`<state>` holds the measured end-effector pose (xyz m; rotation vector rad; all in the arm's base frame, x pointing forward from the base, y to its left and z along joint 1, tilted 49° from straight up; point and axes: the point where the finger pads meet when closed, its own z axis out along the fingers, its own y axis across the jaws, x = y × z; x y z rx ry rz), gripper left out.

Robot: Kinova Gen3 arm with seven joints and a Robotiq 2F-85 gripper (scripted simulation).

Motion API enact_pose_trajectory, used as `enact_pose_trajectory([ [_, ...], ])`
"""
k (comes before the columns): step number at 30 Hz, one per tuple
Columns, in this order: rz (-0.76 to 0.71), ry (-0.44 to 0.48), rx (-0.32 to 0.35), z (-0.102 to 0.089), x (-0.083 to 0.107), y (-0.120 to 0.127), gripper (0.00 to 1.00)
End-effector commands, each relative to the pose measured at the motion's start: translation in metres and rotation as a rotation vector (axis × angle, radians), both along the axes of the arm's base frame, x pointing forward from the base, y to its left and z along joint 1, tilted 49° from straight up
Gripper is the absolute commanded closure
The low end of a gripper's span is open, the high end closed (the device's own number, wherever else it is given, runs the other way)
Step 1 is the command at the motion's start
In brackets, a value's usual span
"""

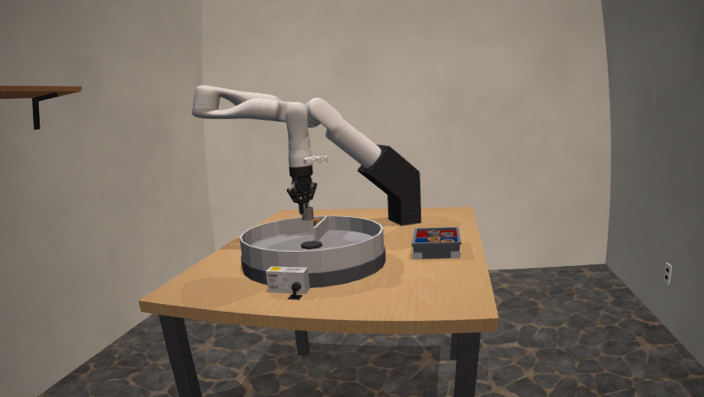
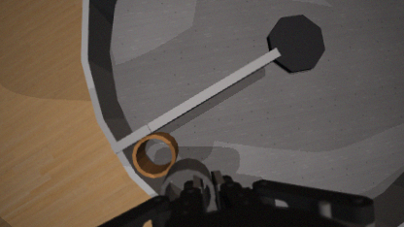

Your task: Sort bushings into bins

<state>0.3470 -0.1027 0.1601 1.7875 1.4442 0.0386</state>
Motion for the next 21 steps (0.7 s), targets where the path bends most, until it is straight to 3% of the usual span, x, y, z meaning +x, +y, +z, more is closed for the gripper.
enact_pose_trajectory([
  [1,0.002,0.0,-0.01,0.002,-0.005,-0.002,1.0],
  [16,0.004,0.001,-0.013,0.003,-0.007,-0.002,1.0],
  [21,0.001,0.0,-0.008,0.02,-0.015,0.015,1.0],
])
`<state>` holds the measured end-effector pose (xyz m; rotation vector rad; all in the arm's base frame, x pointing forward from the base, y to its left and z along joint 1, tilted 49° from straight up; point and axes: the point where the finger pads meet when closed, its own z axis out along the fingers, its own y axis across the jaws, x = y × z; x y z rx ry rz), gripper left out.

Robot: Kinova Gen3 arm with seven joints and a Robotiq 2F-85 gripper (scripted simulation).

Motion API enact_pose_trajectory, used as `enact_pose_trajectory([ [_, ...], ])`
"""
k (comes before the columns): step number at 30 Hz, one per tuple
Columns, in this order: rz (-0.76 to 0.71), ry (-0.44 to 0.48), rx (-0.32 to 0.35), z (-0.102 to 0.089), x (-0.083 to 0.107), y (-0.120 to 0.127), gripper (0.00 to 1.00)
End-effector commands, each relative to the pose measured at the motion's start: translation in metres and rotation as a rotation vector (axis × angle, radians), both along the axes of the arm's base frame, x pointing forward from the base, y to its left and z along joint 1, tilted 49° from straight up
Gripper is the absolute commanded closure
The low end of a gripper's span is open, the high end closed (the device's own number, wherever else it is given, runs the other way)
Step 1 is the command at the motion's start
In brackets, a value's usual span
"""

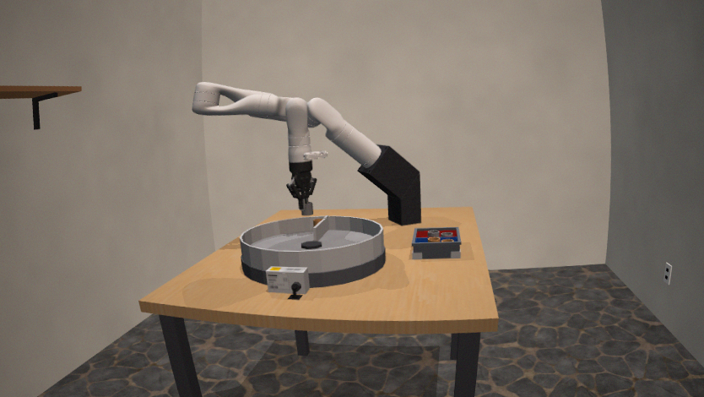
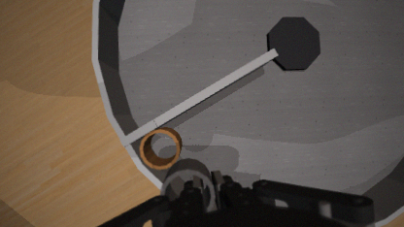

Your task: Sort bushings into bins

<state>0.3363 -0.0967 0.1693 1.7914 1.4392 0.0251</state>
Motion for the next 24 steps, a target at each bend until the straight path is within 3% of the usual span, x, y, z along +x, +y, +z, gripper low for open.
enact_pose_trajectory([
  [1,0.01,-0.006,-0.003,0.011,-0.004,0.009,1.0],
  [8,0.013,-0.005,-0.008,0.027,-0.016,0.023,1.0],
  [20,0.013,-0.005,-0.008,0.027,-0.016,0.023,1.0],
  [24,0.152,0.11,-0.11,-0.002,-0.015,0.055,1.0],
])
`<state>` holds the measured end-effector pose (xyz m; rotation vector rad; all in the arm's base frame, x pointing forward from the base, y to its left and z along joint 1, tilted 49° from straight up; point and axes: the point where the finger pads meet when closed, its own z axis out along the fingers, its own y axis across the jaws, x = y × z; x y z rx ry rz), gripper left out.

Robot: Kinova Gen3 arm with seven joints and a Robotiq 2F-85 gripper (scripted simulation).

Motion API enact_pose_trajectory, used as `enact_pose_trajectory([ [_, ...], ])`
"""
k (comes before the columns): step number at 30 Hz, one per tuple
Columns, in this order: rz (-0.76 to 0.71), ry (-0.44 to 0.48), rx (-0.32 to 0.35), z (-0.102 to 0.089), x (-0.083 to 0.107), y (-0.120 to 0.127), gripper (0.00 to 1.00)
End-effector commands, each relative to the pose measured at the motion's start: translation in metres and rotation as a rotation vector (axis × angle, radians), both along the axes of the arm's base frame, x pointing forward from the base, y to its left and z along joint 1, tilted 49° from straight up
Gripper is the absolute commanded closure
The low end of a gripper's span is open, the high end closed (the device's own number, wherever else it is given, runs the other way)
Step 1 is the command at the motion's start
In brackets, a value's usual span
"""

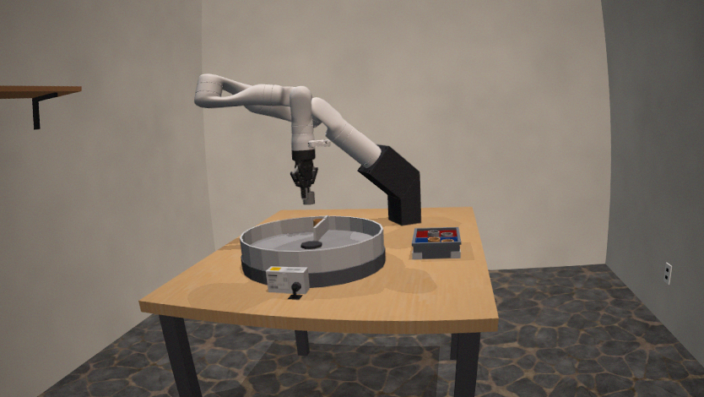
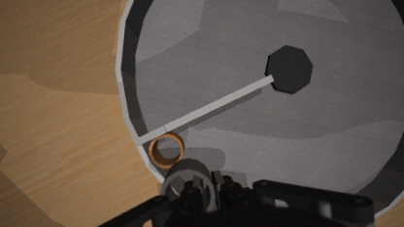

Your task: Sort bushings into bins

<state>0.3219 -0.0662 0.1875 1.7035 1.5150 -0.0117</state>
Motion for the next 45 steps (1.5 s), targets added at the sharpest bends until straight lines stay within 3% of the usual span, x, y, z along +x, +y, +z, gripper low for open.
enact_pose_trajectory([
  [1,0.088,0.081,-0.061,-0.023,-0.001,0.027,1.0],
  [7,0.124,0.112,-0.088,-0.03,-0.001,0.036,1.0],
  [13,0.29,0.257,-0.215,-0.064,-0.001,0.076,1.0],
  [20,0.339,0.3,-0.251,-0.075,-0.001,0.088,1.0],
  [25,0.482,0.426,-0.36,-0.106,-0.001,0.123,1.0],
  [28,0.482,0.426,-0.36,-0.106,-0.001,0.123,1.0],
  [34,0.655,0.578,-0.492,-0.142,-0.001,0.166,1.0],
  [40,0.661,0.583,-0.496,-0.143,-0.001,0.167,1.0],
  [45,0.805,0.708,-0.605,-0.173,-0.001,0.202,1.0],
])
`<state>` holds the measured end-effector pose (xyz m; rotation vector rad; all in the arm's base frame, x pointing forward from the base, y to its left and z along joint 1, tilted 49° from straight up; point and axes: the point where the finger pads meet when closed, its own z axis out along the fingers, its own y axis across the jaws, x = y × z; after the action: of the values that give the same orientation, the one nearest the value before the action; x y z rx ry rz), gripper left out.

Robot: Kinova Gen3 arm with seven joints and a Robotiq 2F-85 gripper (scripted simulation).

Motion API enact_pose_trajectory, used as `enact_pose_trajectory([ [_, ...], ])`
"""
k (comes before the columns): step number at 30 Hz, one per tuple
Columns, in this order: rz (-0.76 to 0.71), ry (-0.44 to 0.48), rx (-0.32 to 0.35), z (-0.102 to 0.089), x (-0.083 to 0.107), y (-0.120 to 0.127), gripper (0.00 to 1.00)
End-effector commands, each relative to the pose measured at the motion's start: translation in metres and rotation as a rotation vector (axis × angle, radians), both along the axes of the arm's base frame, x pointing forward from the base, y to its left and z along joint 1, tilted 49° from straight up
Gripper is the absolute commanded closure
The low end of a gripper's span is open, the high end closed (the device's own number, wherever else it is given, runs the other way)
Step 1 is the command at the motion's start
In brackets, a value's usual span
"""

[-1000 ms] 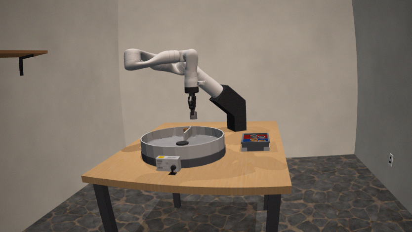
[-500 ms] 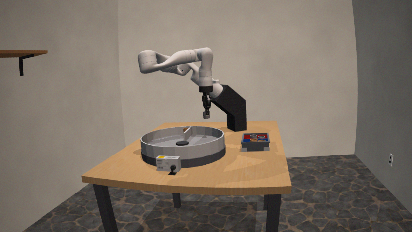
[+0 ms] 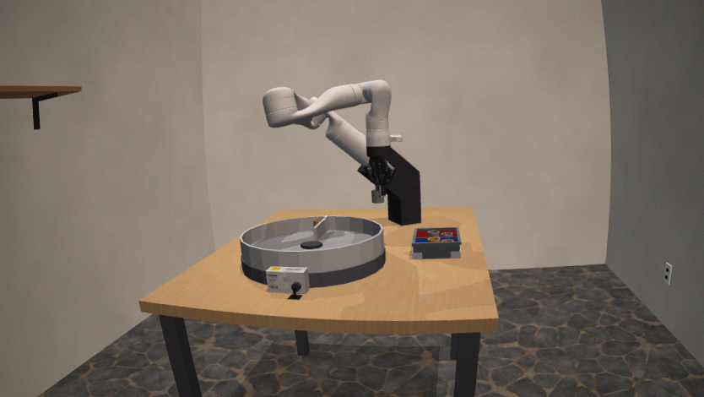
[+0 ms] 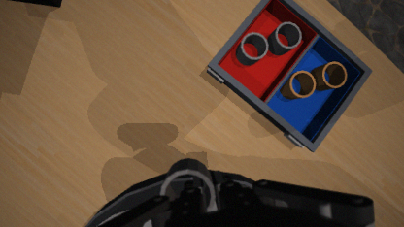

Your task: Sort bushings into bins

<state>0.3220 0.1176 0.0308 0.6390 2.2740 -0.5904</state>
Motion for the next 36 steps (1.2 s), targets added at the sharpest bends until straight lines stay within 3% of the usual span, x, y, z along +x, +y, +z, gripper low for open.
enact_pose_trajectory([
  [1,0.095,0.084,-0.071,-0.024,-0.001,0.027,1.0],
  [4,0.095,0.084,-0.071,-0.024,-0.001,0.027,1.0],
  [7,0.203,0.178,-0.153,-0.047,-0.001,0.054,1.0],
  [9,0.203,0.178,-0.153,-0.047,-0.001,0.054,1.0],
  [11,0.275,0.24,-0.207,-0.062,-0.001,0.071,1.0],
  [14,0.275,0.24,-0.207,-0.062,-0.001,0.071,1.0],
  [20,0.451,0.394,-0.339,-0.099,-0.001,0.114,1.0],
  [36,0.453,0.397,-0.339,-0.099,-0.002,0.115,1.0],
])
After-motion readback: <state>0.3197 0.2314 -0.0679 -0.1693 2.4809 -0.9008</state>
